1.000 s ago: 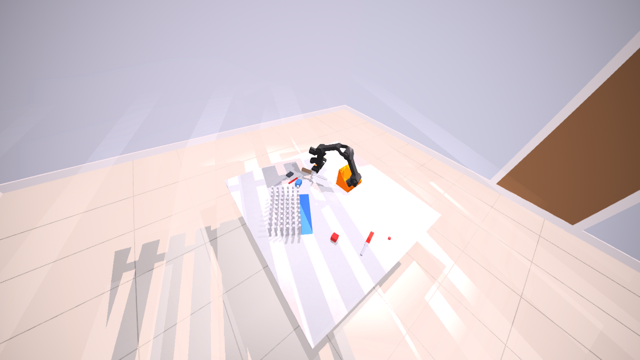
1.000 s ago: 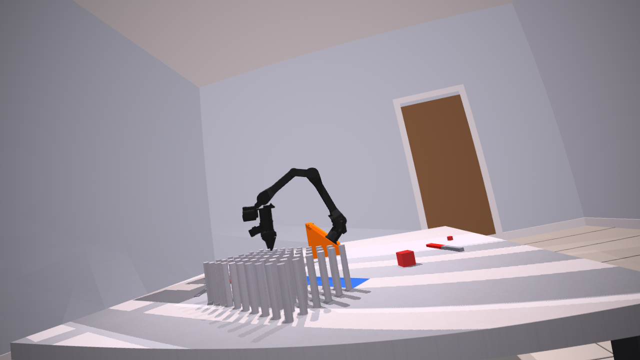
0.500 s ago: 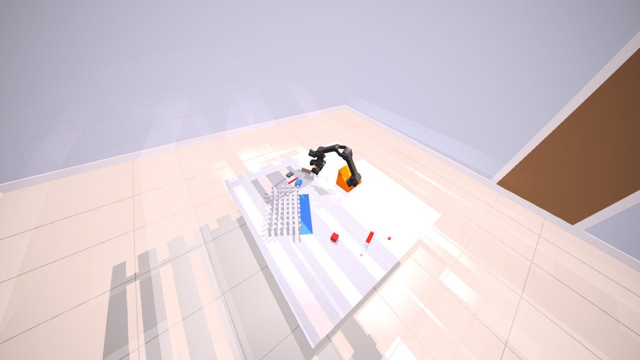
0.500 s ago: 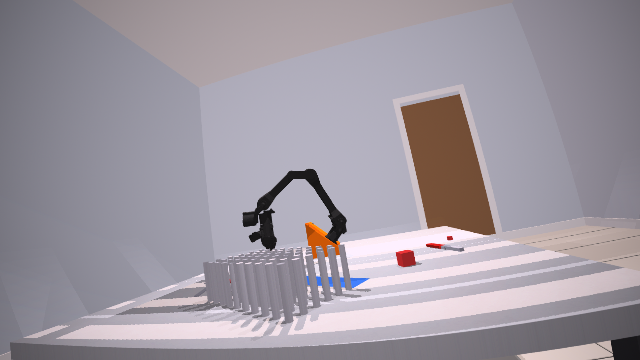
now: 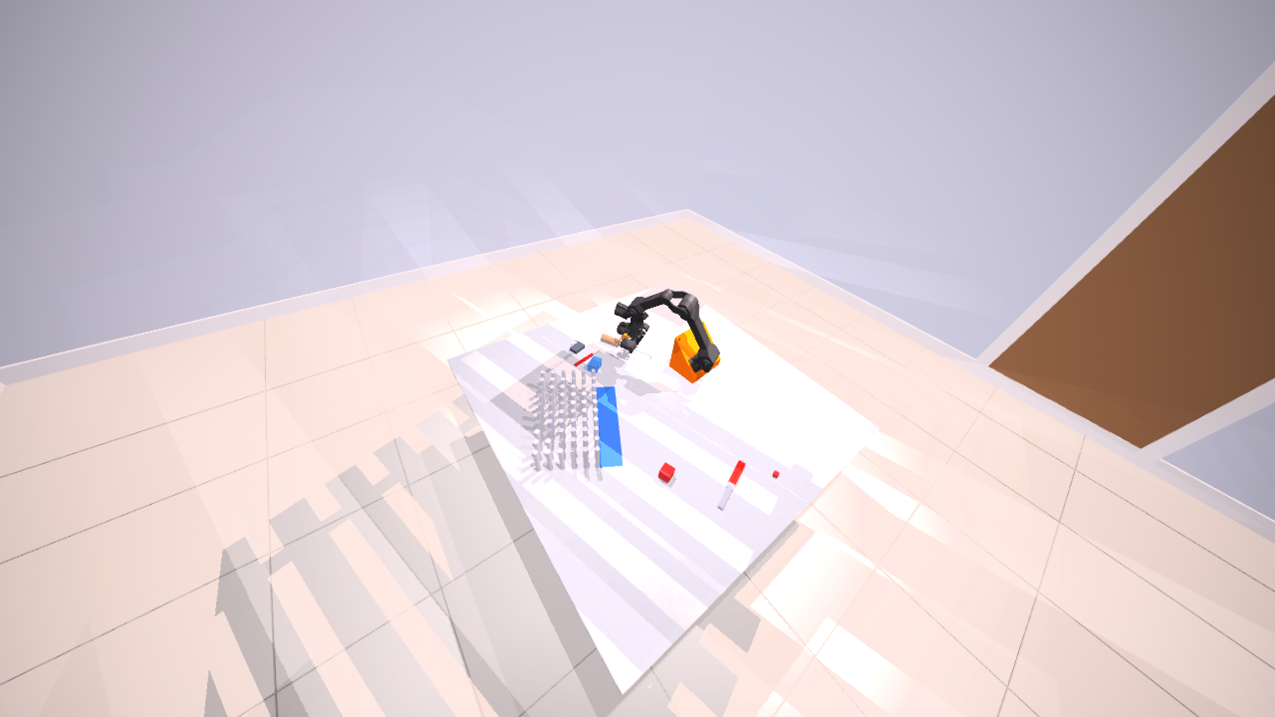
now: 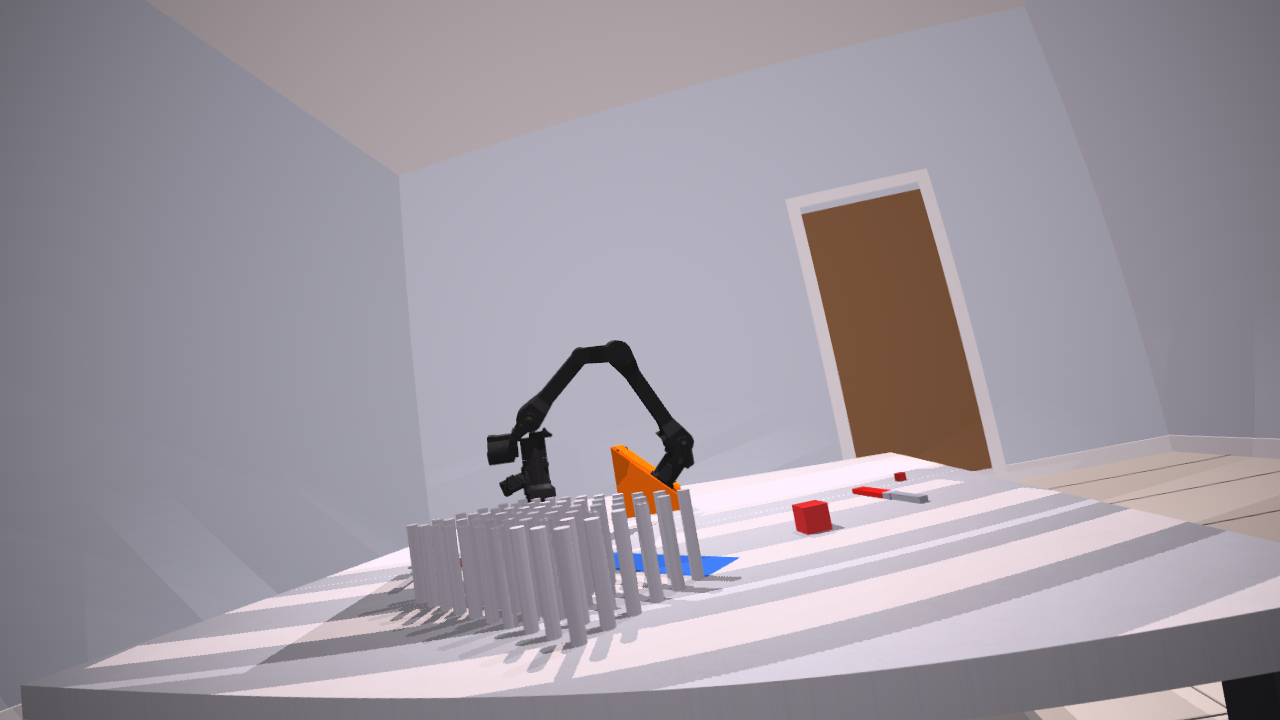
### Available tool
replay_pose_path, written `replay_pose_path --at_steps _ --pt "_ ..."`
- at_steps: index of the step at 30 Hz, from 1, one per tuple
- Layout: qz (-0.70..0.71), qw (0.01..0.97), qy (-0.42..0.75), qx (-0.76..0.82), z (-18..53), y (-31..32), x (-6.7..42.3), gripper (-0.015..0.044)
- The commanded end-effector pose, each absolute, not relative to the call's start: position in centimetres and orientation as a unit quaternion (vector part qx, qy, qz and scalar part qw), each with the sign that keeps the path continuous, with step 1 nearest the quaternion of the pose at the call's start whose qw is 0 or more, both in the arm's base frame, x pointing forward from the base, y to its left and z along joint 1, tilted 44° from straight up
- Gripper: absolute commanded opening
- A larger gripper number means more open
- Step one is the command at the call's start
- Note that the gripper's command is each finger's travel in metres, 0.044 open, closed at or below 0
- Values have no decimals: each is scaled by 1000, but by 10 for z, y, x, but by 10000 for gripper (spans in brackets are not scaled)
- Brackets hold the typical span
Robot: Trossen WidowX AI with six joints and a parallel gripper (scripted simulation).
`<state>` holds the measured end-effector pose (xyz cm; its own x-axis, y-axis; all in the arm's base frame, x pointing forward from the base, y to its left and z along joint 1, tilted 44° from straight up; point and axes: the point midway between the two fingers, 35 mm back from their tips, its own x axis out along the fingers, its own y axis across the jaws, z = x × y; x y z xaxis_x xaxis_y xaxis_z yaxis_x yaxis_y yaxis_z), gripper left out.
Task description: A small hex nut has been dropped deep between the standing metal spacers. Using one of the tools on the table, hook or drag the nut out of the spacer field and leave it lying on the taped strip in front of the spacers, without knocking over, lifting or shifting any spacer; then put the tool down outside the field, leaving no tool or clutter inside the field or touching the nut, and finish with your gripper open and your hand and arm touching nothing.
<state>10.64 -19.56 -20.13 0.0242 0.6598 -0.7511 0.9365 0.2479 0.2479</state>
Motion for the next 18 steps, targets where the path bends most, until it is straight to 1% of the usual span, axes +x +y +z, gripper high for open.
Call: replay_pose_path --at_steps 1,3,13,14,18 --pt "-167 400 678 593 -207 -186 105 280" --pt "-167 400 678 593 -207 -186 105 280" --pt "-167 400 678 593 -207 -186 105 18" --pt "-167 400 678 593 -207 -186 105 0" --pt "-167 400 678 593 -207 -186 105 0"
